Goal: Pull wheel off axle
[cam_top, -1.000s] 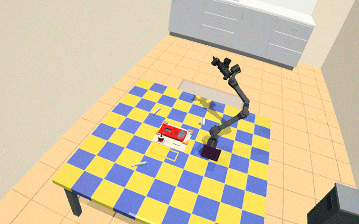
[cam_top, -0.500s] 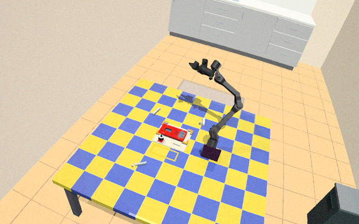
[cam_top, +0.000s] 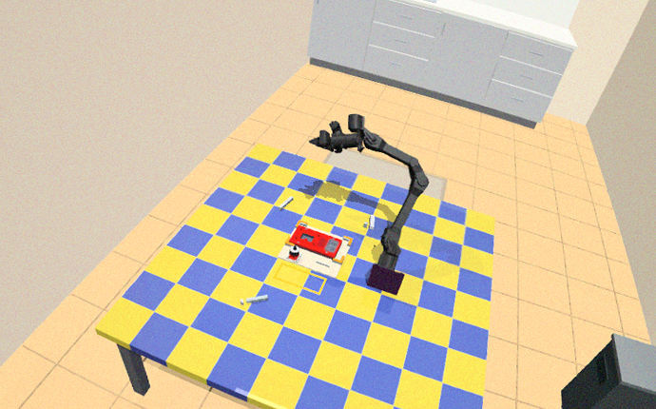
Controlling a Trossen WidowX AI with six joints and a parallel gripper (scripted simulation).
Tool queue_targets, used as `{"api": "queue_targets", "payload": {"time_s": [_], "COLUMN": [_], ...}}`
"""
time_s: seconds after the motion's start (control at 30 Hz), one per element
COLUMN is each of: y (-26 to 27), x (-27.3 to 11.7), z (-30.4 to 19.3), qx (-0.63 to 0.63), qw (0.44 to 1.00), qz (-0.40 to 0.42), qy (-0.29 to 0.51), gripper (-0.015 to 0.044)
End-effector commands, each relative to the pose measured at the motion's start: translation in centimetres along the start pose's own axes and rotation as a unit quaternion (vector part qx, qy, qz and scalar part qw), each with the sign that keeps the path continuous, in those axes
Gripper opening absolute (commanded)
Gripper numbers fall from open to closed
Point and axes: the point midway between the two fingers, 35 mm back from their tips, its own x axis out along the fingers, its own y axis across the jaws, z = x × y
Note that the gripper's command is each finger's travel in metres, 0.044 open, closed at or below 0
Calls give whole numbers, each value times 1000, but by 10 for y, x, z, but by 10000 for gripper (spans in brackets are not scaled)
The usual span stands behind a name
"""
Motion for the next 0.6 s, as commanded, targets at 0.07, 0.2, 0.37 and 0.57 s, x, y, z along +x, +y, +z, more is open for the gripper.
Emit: {"api": "queue_targets", "payload": {"time_s": [0.07, 0.2, 0.37, 0.57], "y": [34, 55, 76, 97], "x": [34, 50, 61, 63], "z": [-58, -102, -158, -231], "qx": [-16, -34, -62, -113], "qw": [994, 983, 961, 920], "qz": [-1, -9, -26, -63], "qy": [107, 181, 267, 371], "gripper": [300, 300, 300, 300]}}
